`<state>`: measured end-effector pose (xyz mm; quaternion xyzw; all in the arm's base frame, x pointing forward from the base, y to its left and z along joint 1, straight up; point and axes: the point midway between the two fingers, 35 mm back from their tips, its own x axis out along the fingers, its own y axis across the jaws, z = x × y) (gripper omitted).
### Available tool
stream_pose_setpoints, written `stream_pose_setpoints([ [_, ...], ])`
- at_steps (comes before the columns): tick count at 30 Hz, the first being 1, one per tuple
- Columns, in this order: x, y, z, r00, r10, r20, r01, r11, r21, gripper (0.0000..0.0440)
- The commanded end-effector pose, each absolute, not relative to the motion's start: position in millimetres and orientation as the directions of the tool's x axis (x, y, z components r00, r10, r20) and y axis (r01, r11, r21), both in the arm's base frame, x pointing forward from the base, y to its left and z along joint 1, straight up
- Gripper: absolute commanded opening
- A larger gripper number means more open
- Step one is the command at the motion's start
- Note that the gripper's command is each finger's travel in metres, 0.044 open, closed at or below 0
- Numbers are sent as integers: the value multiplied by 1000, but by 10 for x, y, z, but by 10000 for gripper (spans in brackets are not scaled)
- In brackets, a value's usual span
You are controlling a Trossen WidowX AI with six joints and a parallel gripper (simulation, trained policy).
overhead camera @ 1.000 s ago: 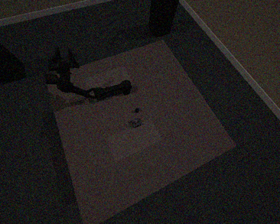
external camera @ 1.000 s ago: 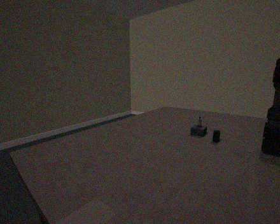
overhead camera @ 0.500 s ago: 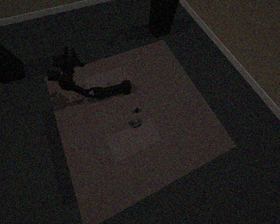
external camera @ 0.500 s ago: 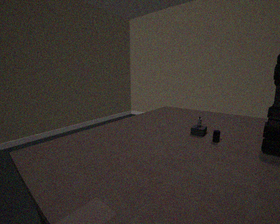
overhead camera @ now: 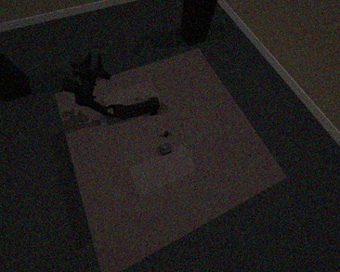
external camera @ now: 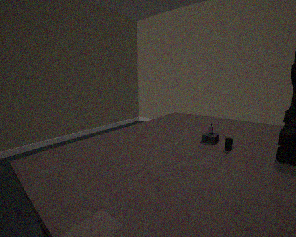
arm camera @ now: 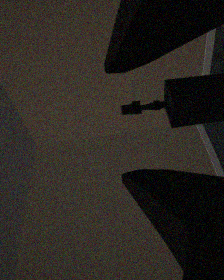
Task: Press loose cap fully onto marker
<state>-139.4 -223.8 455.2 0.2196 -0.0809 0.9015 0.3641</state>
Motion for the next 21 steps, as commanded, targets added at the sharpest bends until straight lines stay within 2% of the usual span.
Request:
stream_pose_setpoints([
  [1, -1390, -2050, 4567, -638, 651, 411, -697, -715, 50, 239],
  [21, -1363, -1398, 4491, -615, 751, 240, -734, -656, 175, 276],
])
